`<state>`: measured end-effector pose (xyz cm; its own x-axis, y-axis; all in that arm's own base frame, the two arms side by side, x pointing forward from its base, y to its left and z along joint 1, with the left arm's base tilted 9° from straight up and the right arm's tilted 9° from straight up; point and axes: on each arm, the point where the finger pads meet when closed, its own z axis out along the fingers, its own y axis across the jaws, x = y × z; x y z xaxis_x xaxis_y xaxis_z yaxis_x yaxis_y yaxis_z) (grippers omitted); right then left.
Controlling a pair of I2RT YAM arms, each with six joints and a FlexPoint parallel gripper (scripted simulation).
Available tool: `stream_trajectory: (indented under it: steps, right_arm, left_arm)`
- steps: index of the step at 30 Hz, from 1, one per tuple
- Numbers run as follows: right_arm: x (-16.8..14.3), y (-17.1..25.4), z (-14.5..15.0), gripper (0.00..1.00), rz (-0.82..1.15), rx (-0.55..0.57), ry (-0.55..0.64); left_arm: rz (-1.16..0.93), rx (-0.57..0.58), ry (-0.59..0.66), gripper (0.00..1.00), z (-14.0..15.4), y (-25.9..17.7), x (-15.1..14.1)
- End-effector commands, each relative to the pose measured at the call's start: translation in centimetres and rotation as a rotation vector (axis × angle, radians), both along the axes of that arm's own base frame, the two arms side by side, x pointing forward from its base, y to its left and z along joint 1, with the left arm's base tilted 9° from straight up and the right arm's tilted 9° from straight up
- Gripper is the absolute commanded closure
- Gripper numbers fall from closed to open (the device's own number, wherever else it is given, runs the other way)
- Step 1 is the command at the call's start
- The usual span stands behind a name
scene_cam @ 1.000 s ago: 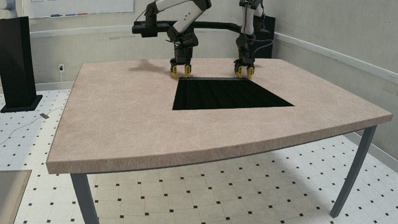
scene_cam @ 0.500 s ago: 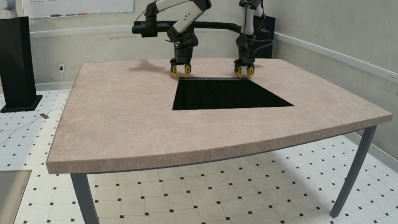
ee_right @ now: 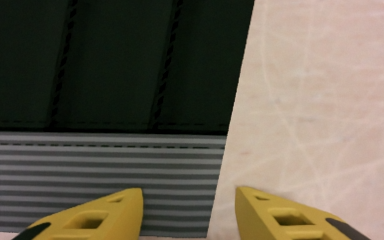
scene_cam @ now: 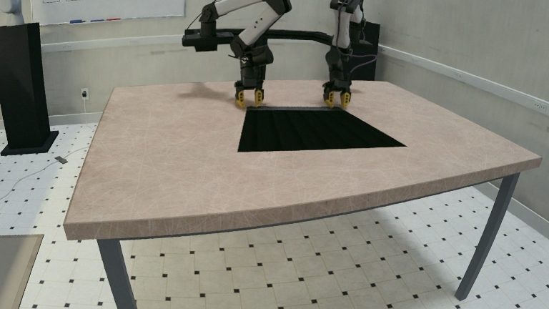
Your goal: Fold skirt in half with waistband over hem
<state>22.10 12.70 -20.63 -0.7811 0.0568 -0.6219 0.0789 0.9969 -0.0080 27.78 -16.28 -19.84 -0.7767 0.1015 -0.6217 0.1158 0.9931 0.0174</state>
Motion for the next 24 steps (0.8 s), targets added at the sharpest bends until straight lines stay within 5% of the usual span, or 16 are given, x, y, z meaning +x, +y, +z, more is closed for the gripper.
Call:
stream_trajectory:
  steps: [1,24]
  right_arm:
    - [0.88,0.83,-0.42,0.52,0.003,0.030,-0.011]
    - [0.72,0.58,-0.78,0.52,0.002,0.020,-0.002]
  left_arm:
    - [-0.002,0.007,0.017,0.52,-0.92,0.27,0.04]
    - [-0.002,0.012,0.023,0.52,-1.37,0.40,-0.05]
